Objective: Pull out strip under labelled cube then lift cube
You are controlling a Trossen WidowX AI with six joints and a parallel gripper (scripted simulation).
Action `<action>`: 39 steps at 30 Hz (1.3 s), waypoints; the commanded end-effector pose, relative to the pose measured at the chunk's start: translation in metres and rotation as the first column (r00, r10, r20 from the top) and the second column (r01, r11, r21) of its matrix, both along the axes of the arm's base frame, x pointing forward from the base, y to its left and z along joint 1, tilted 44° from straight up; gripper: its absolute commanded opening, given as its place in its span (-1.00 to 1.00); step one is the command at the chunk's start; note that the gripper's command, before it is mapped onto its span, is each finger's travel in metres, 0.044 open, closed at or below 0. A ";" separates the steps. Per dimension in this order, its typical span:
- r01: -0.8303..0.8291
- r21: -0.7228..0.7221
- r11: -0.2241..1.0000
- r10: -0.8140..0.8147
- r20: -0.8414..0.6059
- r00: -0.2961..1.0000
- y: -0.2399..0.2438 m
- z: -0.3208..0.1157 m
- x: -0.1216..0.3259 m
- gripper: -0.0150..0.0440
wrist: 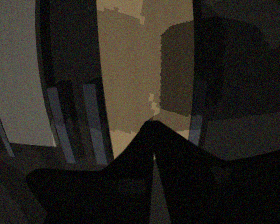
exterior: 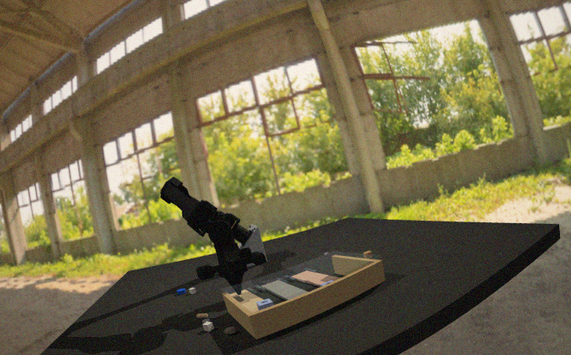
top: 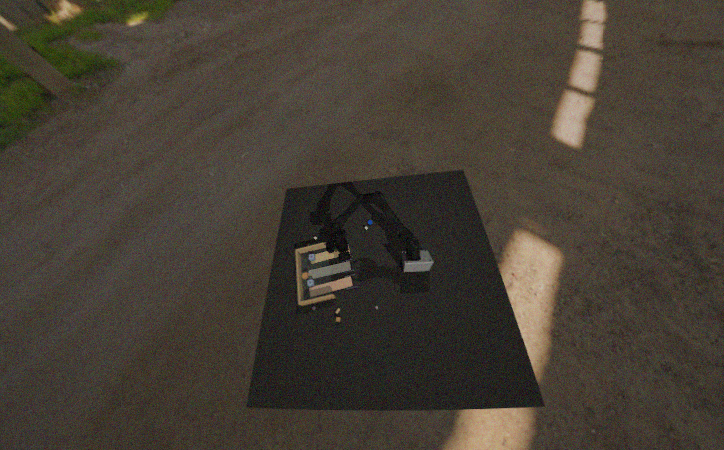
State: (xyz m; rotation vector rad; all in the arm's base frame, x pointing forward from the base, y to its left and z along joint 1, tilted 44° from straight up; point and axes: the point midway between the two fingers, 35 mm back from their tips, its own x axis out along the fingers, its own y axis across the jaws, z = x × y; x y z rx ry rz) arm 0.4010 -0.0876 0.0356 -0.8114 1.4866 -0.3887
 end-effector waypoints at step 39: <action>0.006 -0.002 1.000 -0.006 -0.024 1.000 -0.018 0.001 -0.067 -0.49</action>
